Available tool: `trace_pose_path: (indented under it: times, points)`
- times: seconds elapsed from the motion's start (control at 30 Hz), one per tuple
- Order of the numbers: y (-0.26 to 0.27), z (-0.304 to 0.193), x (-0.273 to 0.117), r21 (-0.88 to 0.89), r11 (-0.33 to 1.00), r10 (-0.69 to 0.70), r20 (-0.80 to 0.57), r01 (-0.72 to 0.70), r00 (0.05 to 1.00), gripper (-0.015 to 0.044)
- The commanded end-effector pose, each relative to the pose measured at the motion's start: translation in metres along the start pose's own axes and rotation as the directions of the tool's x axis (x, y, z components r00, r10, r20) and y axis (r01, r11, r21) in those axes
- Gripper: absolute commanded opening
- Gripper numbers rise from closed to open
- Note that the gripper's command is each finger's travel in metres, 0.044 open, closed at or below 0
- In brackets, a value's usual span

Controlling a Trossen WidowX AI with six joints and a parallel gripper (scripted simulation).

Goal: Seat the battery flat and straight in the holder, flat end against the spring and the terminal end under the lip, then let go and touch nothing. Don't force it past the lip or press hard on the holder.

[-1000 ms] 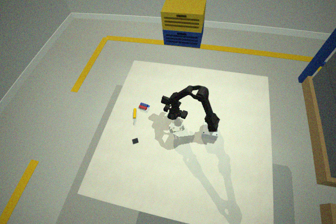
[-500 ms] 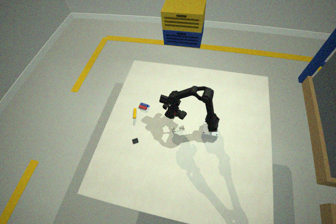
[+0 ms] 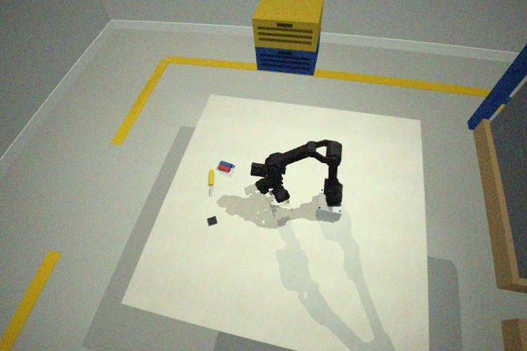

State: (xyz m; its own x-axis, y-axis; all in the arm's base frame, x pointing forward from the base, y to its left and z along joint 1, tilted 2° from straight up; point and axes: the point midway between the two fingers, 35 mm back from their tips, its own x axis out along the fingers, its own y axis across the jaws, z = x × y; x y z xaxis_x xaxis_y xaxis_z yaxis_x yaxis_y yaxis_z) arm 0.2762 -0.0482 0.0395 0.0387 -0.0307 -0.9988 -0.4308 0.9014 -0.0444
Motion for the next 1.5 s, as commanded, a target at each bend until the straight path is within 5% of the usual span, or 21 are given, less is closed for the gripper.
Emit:
trace_pose_path:
  times: [0.0, 1.47]
  points:
    - [0.016, -0.001, -0.002, 0.116, 0.993, 0.000, -0.009, 0.001, 1.000, 0.0081]
    - [0.024, 0.001, 0.044, 0.201, 0.980, -0.066, 0.310, 0.002, 0.948, 0.0081]
